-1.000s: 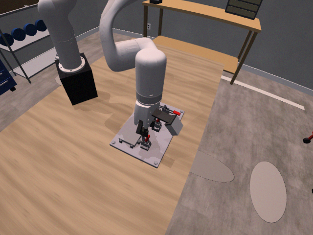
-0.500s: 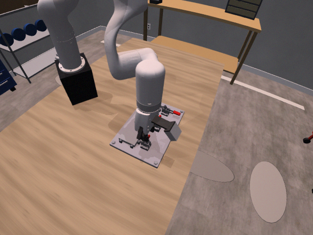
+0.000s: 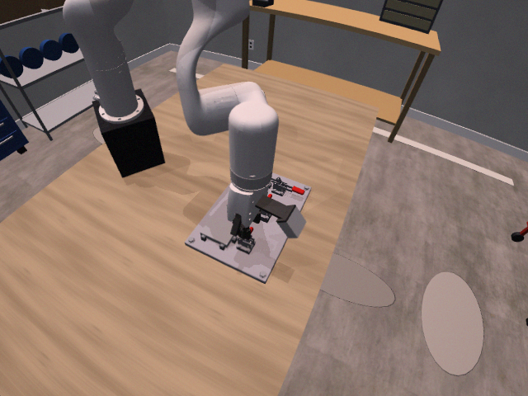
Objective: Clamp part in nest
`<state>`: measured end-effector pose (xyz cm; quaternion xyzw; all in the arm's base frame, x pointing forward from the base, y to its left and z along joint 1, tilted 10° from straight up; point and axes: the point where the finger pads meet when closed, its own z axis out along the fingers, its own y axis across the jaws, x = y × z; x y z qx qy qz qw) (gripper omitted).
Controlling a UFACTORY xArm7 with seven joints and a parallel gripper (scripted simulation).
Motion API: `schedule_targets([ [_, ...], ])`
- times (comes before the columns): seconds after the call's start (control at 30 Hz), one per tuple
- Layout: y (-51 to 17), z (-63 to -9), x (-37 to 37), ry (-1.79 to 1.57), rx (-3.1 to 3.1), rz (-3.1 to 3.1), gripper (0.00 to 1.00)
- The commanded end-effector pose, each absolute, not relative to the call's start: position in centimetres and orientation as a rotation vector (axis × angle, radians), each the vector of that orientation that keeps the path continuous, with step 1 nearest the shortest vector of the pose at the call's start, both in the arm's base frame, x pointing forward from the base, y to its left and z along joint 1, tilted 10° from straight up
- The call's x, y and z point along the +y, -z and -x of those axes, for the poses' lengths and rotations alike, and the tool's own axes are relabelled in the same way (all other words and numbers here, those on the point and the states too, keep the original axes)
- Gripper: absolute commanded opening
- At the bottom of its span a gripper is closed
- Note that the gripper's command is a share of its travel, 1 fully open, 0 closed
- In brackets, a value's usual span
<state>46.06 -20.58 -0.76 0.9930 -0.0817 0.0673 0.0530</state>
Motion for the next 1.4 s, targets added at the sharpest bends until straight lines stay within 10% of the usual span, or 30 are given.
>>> schedule_targets([
  [0.0, 0.6, -46.2, -20.6, -0.21, -0.249, -3.017, 0.47],
  [1.37, 4.1, -46.8, -21.1, -0.21, -0.249, -3.017, 0.47],
])
